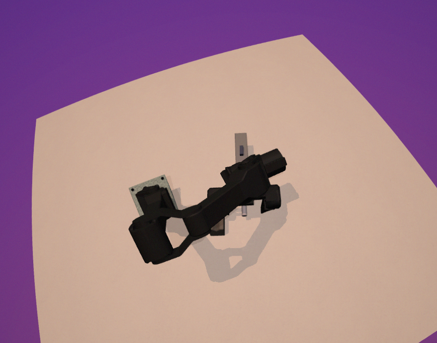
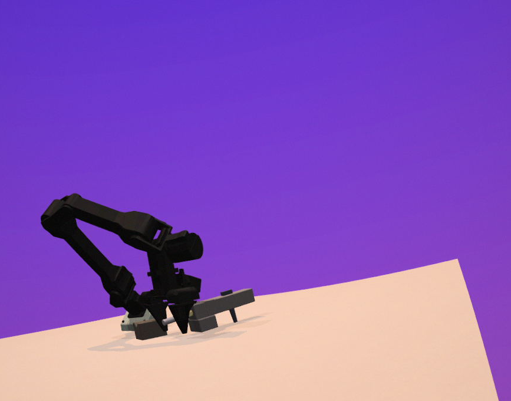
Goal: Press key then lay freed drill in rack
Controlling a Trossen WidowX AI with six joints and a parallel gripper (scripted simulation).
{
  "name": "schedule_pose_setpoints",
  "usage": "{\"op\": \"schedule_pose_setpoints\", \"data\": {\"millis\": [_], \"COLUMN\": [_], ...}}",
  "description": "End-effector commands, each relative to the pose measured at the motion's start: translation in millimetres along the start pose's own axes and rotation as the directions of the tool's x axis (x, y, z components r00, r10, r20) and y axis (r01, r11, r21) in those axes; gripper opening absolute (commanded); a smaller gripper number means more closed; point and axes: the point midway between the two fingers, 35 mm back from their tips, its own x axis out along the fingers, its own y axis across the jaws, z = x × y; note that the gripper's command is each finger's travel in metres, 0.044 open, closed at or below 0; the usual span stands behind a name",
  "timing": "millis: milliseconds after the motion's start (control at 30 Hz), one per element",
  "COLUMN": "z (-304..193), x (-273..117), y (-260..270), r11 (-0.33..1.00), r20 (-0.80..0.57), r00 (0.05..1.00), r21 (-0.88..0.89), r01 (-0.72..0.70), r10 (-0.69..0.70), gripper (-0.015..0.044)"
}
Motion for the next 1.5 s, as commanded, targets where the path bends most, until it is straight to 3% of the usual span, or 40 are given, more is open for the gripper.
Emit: {"op": "schedule_pose_setpoints", "data": {"millis": [0,267,800,1467], "z": [2.4,4.3,2.6,2.7], "x": [2.0,3.4,1.4,-1.4], "y": [0.8,1.3,-0.2,2.3], "r11": [1.0,1.0,1.0,1.0], "r20": [-0.003,-0.003,-0.001,-0.003], "r00": [1.0,1.0,1.0,1.0], "r21": [0.002,0.002,0.0,0.002], "r01": [-0.003,-0.003,0.001,-0.003], "r10": [0.003,0.003,-0.001,0.003], "gripper": [0.044,0.044,0.002,0.0]}}
